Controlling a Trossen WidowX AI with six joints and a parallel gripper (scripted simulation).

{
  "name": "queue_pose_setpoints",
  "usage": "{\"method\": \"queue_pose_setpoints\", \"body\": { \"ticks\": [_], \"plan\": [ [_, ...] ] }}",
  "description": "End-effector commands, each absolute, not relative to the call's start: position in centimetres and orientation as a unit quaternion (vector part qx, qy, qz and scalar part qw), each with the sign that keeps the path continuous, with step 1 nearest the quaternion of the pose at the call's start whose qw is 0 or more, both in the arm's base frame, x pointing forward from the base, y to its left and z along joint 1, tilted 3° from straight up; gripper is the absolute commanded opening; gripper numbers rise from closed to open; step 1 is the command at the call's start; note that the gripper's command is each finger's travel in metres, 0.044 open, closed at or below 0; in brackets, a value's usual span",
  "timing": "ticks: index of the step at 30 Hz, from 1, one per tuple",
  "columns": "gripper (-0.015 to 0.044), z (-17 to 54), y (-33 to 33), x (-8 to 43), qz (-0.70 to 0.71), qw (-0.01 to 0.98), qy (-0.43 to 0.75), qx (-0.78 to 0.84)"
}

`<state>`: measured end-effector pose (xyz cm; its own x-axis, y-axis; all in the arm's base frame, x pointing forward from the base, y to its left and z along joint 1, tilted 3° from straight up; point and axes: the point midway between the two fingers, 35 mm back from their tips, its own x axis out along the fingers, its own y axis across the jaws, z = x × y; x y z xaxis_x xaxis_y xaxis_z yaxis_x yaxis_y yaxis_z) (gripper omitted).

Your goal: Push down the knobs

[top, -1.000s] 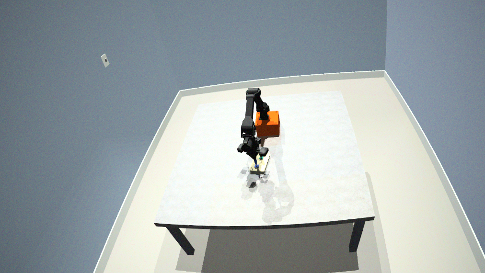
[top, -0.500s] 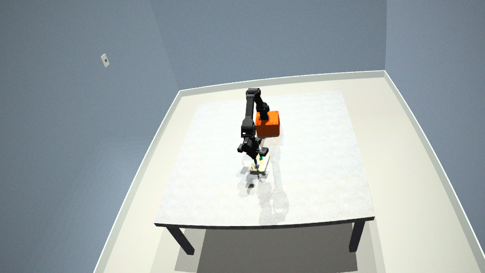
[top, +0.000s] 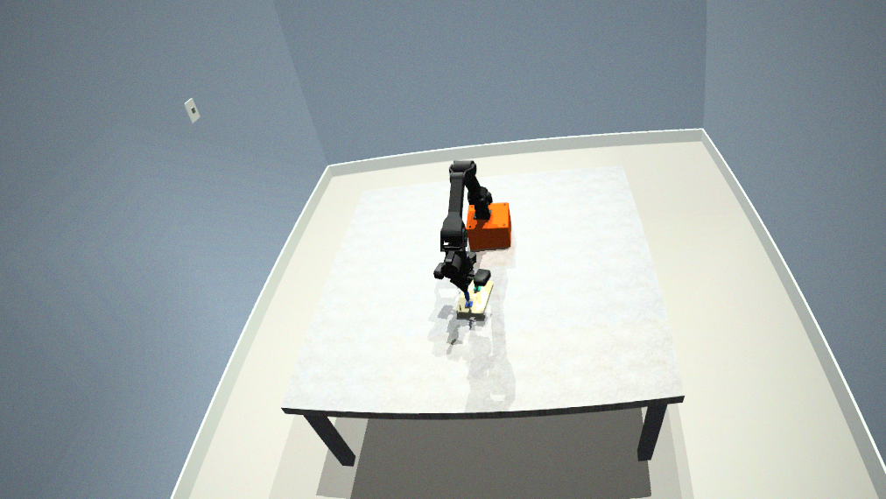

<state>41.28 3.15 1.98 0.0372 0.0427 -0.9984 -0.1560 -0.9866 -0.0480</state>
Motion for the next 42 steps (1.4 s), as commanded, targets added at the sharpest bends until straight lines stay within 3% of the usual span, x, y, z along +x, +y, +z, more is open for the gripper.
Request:
{"method": "queue_pose_setpoints", "body": {
  "ticks": [1,42],
  "plan": [
    [0.0,1.0,3.3,41.5,0.693,0.073,0.037,-0.717],
    [0.0,-0.3,3.4,41.6,0.693,0.073,0.037,-0.717]
  ]
}}
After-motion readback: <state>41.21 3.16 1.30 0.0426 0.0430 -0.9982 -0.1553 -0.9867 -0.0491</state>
